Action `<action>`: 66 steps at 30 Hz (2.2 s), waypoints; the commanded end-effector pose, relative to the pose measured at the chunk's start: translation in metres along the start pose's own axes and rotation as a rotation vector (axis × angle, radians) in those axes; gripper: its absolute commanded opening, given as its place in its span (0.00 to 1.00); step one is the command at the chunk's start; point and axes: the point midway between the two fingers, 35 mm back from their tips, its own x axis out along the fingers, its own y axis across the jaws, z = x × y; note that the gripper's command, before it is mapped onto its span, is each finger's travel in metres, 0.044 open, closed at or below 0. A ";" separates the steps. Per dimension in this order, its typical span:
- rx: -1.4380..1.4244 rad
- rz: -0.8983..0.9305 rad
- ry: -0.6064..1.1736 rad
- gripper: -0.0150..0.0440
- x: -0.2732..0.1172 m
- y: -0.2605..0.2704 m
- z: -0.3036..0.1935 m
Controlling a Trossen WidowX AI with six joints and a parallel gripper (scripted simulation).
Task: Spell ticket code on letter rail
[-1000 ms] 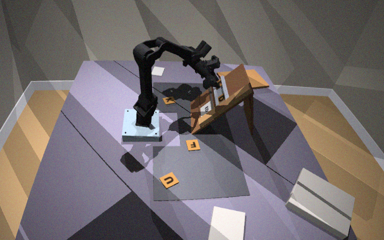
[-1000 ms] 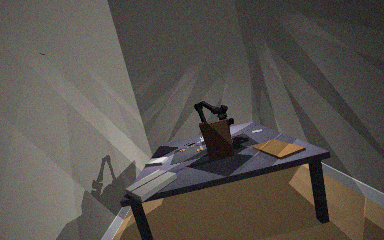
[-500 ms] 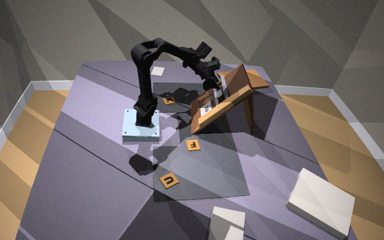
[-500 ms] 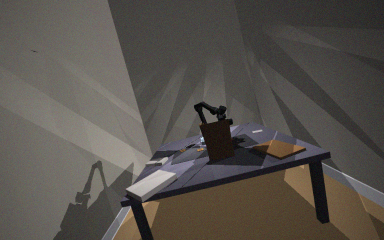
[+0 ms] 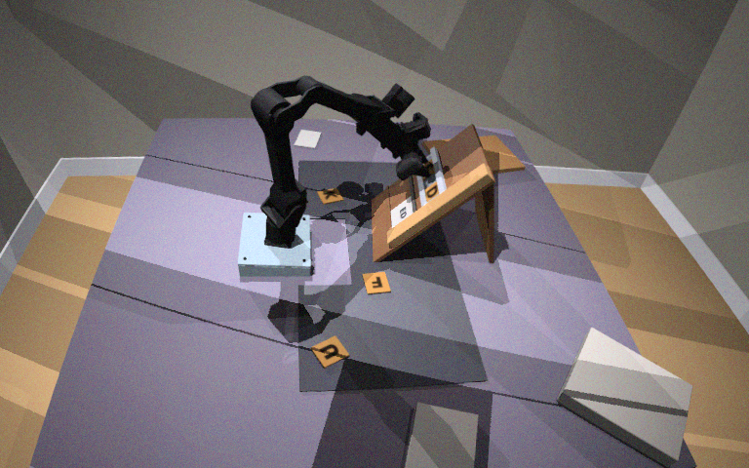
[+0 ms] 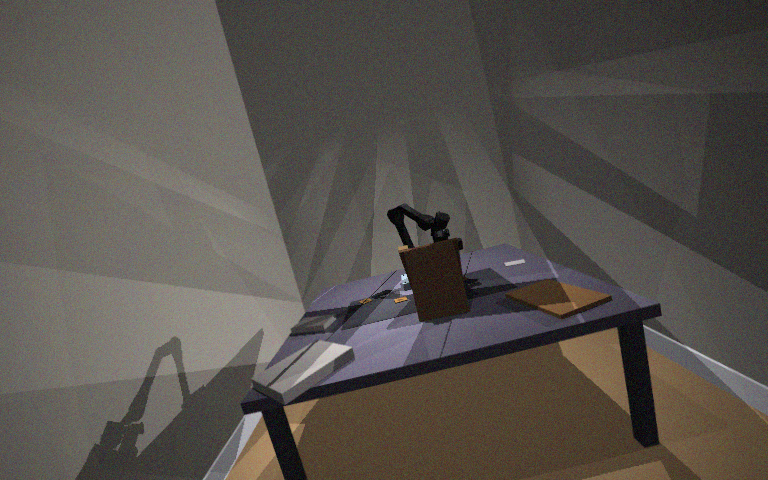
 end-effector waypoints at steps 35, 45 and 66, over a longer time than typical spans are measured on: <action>-0.009 0.001 0.003 0.25 0.000 -0.028 -0.002; -0.003 -0.003 0.001 0.43 0.000 -0.030 0.000; -0.009 0.001 0.005 0.75 -0.019 -0.030 0.000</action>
